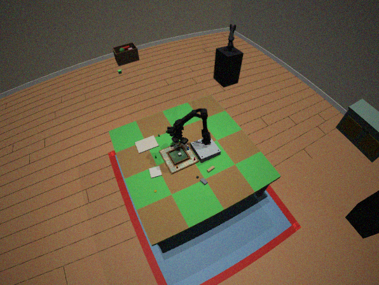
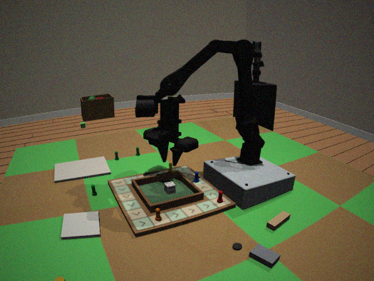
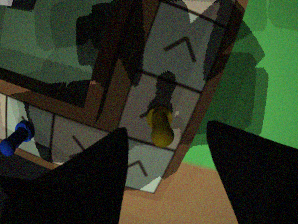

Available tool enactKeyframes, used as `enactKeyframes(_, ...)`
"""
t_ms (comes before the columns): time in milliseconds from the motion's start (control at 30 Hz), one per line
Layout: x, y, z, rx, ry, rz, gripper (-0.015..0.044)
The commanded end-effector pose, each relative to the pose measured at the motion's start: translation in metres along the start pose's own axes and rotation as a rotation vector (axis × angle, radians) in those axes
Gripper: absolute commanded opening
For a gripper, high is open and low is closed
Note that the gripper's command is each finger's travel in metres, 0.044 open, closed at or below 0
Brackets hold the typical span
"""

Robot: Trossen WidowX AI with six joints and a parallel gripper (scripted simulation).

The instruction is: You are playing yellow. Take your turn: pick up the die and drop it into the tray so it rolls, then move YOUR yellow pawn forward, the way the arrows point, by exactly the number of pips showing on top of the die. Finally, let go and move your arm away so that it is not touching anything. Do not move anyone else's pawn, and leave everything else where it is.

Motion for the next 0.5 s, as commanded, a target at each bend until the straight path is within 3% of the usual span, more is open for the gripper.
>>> enactKeyframes(0, 0.002, -0.009, 0.001, -0.002, 0.004, 0.009, 0.02)
enactKeyframes(333, 0.003, -0.022, 0.002, -0.002, 0.005, 0.009, 0.02)
enactKeyframes(467, 0.003, -0.022, 0.002, -0.002, 0.005, 0.009, 0.0095)
Point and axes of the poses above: the point midway between the two fingers, 35 mm back from their tips, its own y axis back along the fingers, its own z axis across the jaws, x = y × z, the point moved 1 cm from there along y, back along the fingers, and after that the axes turned 9 degrees about -y, right-handed, at the moved point
